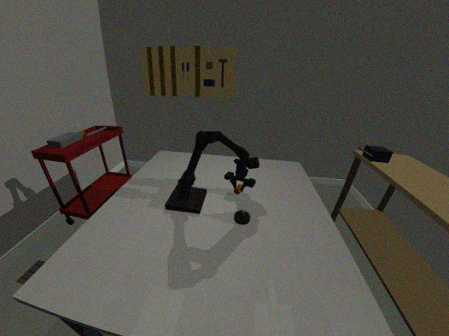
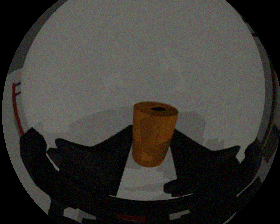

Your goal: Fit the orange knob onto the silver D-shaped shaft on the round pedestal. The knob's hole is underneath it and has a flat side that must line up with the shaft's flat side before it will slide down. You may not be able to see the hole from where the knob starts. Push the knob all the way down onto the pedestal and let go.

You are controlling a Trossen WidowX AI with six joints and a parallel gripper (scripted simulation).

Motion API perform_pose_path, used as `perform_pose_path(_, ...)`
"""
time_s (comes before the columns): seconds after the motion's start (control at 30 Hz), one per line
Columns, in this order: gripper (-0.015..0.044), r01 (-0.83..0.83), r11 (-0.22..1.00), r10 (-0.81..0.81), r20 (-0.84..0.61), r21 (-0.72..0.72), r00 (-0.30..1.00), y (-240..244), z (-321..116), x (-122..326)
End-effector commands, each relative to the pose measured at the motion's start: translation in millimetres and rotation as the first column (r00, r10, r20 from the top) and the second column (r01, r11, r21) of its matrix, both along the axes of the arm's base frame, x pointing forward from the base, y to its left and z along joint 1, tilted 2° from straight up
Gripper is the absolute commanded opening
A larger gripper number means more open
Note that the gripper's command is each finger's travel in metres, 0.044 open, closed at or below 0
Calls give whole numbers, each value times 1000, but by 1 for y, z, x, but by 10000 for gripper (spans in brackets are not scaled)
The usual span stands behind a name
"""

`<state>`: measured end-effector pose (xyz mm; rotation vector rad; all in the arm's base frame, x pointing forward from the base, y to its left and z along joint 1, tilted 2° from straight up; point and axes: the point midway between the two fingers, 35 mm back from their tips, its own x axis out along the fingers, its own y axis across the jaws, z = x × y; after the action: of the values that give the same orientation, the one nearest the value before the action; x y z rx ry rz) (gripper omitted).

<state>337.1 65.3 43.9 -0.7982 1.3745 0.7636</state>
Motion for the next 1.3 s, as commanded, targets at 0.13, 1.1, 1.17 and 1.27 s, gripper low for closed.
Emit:
perform_pose_path(0.13, 180, 87, 996, -87, 16, 8, 996, 0, 8, 2)
perform_pose_path(1.1, 180, 708, 704, -709, -8, 49, 705, 0, 8, 2)
perform_pose_path(1.17, 180, 754, 655, -754, -12, 52, 656, 0, 8, 2)
perform_pose_path(1.27, 180, 816, 576, -816, -18, 56, 577, 0, 8, 2)
